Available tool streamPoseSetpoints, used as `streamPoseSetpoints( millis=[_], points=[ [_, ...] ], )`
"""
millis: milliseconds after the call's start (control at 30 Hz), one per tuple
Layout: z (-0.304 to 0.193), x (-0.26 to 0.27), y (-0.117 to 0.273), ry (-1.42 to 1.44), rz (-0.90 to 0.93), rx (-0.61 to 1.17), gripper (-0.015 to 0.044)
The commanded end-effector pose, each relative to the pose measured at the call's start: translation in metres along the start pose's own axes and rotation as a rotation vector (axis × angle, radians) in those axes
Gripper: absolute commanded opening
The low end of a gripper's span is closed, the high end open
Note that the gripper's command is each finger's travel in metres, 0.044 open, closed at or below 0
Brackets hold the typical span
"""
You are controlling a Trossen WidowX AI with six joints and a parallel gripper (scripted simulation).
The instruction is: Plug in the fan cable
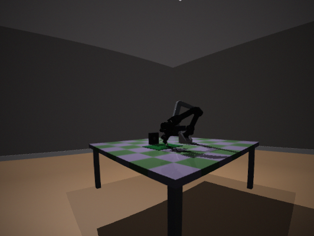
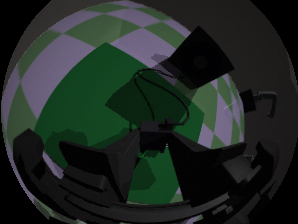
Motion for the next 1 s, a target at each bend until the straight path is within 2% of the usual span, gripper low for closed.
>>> streamPoseSetpoints(
  millis=[0, 967],
  points=[
    [-0.003, 0.000, -0.001, -0.005, -0.004, -0.057, 0.0000],
    [-0.017, 0.004, 0.002, -0.082, 0.087, -0.471, 0.0000]
  ],
)
Point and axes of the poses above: the point midway between the two fingers, 35 mm back from their tips, its own y axis back along the fingers, its own x axis across the jaws, z = x × y, the point moved 2 cm from there along y, back along the fingers, and after that the axes turned 8 degrees about -y, right-handed, at the moved point
